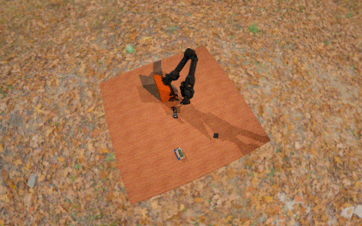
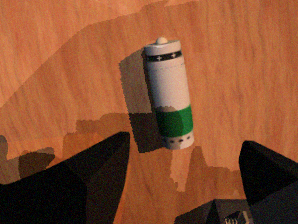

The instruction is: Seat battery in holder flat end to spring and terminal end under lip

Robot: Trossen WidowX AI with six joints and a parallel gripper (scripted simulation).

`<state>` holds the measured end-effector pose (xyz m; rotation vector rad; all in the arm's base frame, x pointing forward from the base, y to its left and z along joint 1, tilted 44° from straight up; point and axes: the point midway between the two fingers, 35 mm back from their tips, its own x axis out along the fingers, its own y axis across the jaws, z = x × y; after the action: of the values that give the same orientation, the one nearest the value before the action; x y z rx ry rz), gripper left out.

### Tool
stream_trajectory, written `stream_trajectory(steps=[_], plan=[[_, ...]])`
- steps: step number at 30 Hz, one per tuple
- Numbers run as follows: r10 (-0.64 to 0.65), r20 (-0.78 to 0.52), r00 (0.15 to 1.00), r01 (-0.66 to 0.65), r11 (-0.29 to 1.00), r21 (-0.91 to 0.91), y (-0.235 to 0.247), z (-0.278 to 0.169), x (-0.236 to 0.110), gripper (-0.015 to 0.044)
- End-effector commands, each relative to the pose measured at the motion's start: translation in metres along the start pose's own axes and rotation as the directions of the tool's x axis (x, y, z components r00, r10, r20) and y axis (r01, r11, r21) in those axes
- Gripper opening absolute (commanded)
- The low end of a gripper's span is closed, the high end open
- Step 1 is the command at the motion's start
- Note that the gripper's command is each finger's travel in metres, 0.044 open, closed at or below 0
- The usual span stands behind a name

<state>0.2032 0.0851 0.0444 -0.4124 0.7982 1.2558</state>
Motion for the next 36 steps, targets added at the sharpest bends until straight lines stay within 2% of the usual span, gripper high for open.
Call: stream_trajectory(steps=[1, 11, 36], plan=[[0.008, 0.013, 1.0, -0.004, 0.968, -0.251, 0.005, 0.004, 0.011, 0.0229], [0.008, 0.012, 1.0, -0.004, 0.968, -0.251, 0.005, 0.004, 0.012, 0.0229], [0.009, 0.012, 1.0, -0.006, 0.968, -0.249, 0.004, 0.004, 0.051, 0.0229]])
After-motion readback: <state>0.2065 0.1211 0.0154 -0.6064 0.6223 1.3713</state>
